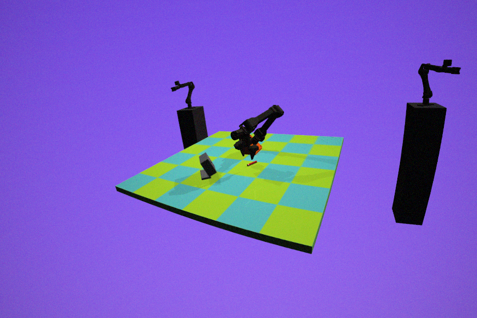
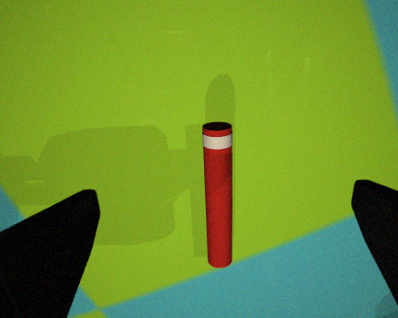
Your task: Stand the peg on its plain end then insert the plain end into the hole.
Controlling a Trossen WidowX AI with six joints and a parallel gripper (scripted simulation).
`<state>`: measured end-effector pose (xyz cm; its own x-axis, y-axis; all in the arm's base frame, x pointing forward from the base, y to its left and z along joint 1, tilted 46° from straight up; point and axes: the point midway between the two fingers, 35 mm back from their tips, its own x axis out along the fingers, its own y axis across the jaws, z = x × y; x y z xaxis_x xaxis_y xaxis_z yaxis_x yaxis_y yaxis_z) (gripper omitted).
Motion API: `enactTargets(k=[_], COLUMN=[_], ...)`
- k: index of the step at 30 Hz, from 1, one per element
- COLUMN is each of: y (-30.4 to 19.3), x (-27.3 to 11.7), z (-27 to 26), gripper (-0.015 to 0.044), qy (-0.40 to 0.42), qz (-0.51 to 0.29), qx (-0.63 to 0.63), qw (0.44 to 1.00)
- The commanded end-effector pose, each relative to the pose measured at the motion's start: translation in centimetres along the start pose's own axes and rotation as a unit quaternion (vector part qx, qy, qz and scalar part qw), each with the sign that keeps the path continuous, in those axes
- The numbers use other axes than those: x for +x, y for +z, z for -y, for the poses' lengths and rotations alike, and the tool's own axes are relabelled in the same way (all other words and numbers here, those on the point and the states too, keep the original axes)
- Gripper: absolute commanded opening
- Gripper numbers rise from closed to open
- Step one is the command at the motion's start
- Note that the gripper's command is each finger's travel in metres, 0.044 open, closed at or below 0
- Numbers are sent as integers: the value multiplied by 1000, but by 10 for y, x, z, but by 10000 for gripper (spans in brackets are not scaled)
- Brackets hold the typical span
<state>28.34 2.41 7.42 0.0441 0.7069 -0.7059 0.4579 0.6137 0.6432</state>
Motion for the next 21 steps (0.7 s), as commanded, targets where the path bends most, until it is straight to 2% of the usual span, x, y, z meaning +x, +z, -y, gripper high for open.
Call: enactTargets(k=[1, 21], y=[0, -1], x=[6, 38], z=[0, -1], gripper=[440, 440], qy=[2, 3], qz=[-1, -2], qx=[2, 1], qw=[1000, 1000])
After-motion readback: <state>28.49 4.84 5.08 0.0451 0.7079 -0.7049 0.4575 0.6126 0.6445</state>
